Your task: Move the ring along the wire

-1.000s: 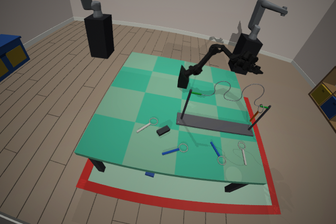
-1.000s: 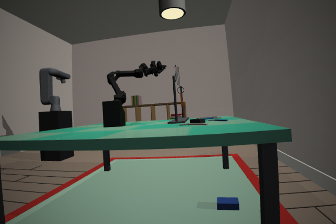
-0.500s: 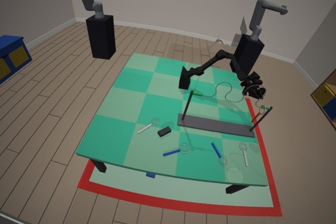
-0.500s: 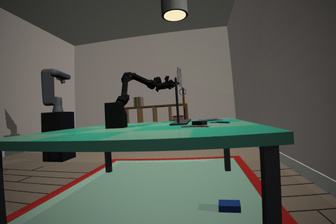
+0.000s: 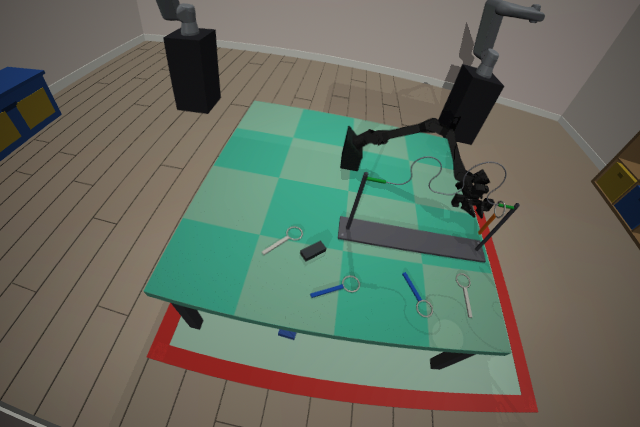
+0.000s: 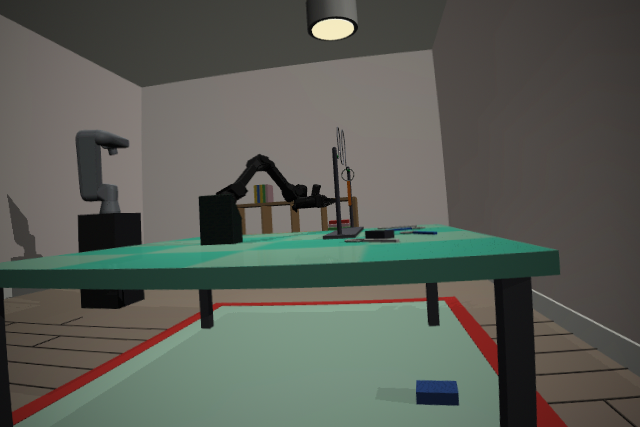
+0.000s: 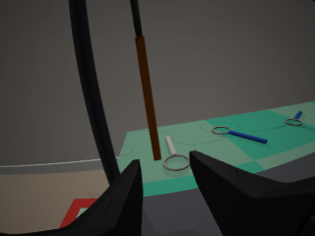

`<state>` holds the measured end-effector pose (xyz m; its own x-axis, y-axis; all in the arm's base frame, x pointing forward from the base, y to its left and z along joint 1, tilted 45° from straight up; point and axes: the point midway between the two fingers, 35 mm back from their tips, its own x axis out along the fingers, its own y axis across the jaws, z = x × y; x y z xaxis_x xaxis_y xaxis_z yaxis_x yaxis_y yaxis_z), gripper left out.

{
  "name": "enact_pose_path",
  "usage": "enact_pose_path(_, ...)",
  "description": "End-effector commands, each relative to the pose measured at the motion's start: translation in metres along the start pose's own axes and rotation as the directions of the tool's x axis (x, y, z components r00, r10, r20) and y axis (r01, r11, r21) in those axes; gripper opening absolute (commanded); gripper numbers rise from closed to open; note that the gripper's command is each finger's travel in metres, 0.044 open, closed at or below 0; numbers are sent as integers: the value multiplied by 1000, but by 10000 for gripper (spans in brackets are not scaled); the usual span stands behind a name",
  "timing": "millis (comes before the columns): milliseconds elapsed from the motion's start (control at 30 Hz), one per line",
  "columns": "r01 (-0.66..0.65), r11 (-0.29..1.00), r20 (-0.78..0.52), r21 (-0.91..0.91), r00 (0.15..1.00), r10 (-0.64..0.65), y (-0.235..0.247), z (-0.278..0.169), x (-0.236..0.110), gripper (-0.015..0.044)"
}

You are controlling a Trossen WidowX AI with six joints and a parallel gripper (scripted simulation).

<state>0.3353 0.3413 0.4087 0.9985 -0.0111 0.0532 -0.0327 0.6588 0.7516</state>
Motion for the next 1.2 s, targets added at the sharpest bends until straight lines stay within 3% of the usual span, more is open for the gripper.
enact_pose_path(0, 32, 999, -13, -15, 999, -32, 7, -45, -28, 160)
enact_pose_path(300, 44, 999, -14, -24, 999, -44, 6, -62, -37, 160)
enact_pose_path(533, 39, 999, -10, -26, 999, -40, 6, -15, 9, 160)
enact_pose_path(1167, 38, 999, -8, -26, 999, -38, 7, -14, 33, 160)
